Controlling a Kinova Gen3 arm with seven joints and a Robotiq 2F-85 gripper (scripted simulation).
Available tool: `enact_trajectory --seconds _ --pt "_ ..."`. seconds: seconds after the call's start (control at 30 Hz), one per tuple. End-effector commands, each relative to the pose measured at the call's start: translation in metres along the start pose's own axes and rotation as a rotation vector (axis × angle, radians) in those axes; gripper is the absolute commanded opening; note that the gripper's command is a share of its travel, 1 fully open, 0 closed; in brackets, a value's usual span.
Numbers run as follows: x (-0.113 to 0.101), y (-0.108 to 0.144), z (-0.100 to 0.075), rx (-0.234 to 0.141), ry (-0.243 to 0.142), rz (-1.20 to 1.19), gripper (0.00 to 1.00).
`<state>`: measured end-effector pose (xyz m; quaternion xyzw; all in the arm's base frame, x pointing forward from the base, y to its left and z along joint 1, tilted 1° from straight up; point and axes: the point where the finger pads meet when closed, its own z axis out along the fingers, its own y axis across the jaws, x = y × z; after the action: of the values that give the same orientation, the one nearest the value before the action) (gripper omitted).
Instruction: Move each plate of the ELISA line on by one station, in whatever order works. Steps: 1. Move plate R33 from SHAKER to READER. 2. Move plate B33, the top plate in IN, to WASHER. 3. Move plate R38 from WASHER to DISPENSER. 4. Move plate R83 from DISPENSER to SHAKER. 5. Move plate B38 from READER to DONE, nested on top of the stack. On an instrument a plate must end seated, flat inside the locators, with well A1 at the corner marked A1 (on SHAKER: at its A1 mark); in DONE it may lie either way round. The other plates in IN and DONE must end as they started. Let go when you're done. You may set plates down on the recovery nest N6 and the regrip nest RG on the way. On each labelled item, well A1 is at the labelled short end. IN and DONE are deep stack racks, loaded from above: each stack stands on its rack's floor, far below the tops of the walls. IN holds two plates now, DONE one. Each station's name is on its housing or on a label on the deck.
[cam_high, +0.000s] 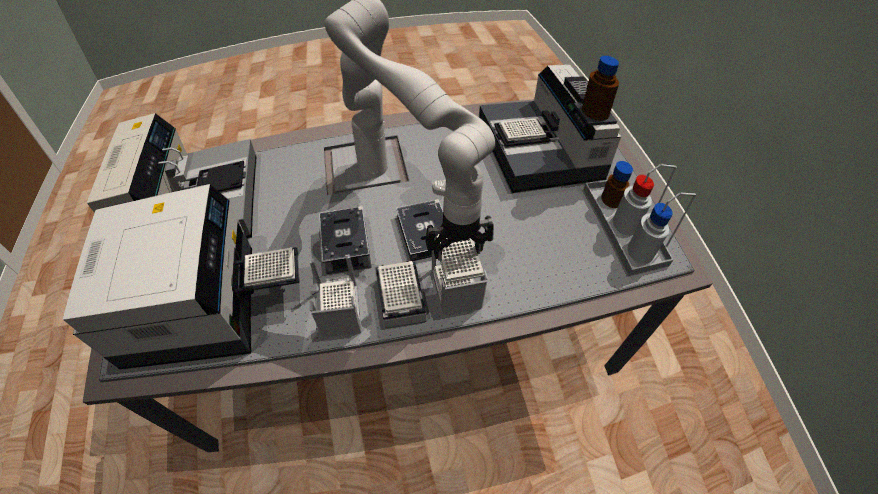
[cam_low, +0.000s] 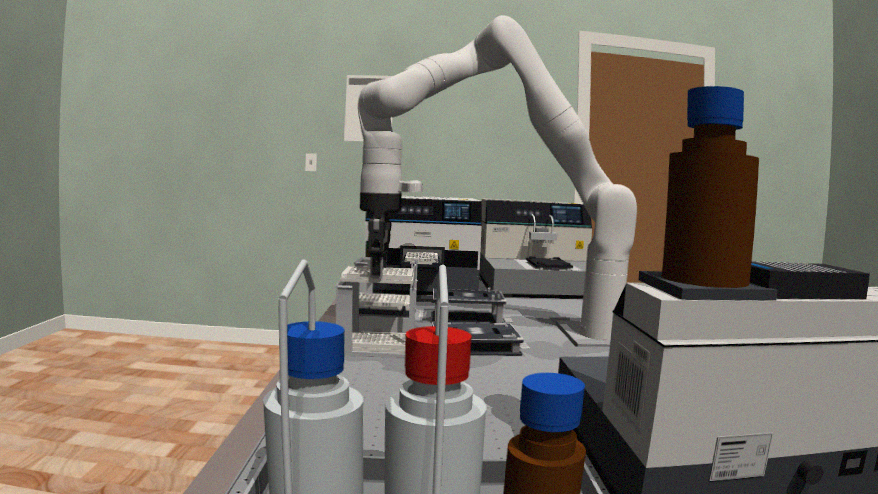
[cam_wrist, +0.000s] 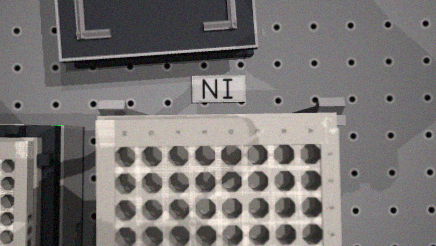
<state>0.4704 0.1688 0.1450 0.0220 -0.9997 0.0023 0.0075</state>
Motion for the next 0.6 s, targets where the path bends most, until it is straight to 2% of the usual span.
enact_trajectory --seconds 0.0,0.57 --pt "-0.0006 0.0025 -0.0045 -0.009 -0.001 0.0 0.94" --pt "-0.0011 0.0011 -0.0027 -0.004 -0.003 0.001 0.94"
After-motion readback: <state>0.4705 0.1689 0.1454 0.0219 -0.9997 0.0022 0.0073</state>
